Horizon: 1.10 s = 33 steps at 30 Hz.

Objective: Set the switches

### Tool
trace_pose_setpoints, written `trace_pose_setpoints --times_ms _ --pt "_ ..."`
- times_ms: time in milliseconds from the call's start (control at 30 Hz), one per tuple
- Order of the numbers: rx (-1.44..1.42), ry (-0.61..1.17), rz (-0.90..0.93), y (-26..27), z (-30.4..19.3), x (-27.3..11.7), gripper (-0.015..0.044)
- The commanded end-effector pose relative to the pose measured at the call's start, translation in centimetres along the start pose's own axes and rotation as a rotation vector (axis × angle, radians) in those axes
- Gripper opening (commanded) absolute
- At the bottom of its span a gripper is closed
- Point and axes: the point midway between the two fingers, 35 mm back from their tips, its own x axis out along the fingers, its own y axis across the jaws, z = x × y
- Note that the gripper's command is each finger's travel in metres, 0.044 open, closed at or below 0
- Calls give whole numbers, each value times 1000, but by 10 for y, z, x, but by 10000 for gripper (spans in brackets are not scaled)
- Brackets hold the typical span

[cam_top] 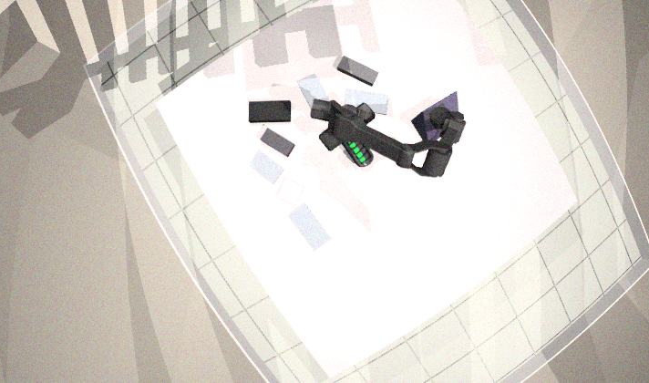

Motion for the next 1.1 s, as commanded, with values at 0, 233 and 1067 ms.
trace_pose_setpoints --times_ms 0,233,1067 --pt "1 -11 8 1 -5 -6 335" --pt "1 -26 8 1 -9 -10 335" --pt "2 -79 7 1 -25 -23 335"
